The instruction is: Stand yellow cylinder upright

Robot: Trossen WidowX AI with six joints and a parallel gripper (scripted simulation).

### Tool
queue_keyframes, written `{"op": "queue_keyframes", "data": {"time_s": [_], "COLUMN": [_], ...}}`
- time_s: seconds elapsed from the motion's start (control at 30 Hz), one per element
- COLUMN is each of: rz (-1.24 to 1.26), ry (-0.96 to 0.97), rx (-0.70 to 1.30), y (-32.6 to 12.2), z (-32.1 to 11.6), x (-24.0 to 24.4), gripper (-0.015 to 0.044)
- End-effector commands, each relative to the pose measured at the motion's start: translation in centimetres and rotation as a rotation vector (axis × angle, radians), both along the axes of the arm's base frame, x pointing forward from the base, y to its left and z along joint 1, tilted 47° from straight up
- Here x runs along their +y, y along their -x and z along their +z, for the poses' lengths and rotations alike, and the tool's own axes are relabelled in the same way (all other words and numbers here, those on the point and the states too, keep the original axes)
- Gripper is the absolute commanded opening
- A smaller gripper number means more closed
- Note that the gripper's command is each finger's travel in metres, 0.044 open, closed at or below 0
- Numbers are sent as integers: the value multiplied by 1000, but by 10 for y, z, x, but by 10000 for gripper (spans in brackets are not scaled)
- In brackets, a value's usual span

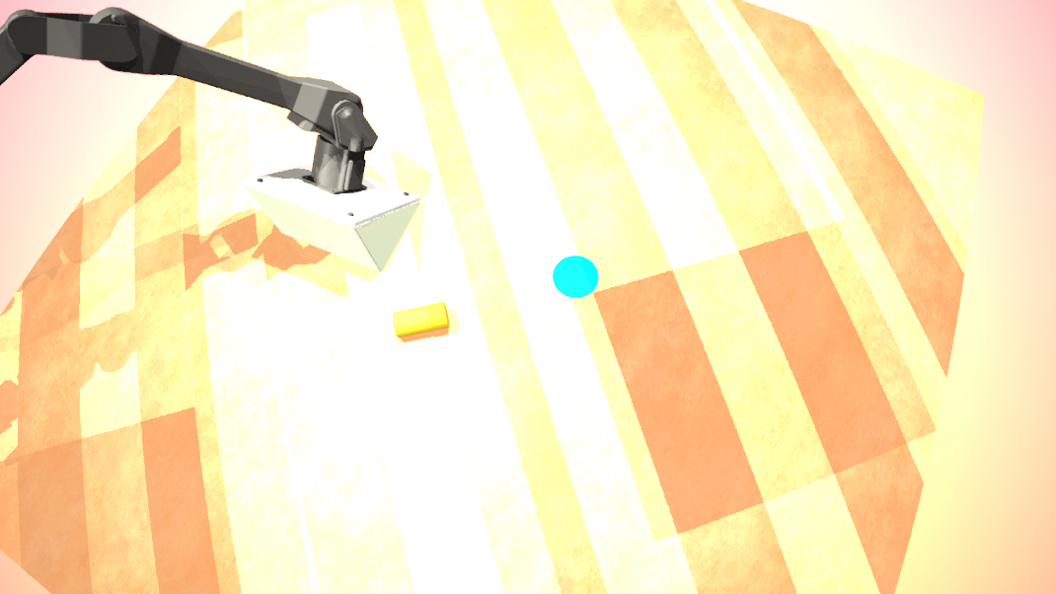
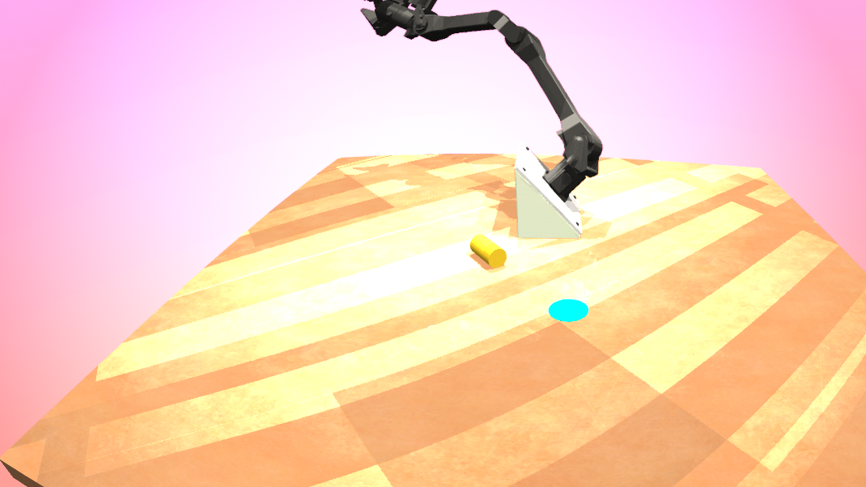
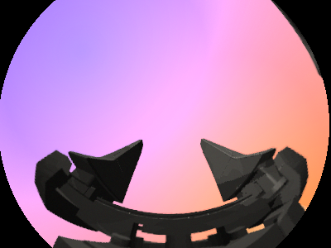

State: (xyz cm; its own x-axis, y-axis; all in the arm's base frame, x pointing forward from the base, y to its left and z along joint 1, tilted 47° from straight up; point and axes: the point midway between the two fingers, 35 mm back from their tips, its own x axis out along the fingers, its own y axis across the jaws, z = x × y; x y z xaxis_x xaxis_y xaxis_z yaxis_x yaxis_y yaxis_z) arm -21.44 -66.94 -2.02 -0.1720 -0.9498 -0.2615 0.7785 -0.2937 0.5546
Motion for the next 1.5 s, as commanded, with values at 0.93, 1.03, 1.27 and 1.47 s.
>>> {"op": "queue_keyframes", "data": {"time_s": [0.93,1.03,1.27,1.47], "rz": [989,1117,1427,1702], "ry": [-586,-622,-682,-709], "rx": [547,604,728,819], "y": [-314,-340,-393,-427], "z": [-67,-70,-73,-71], "x": [99,124,190,252], "gripper": [309,309,309,309]}}
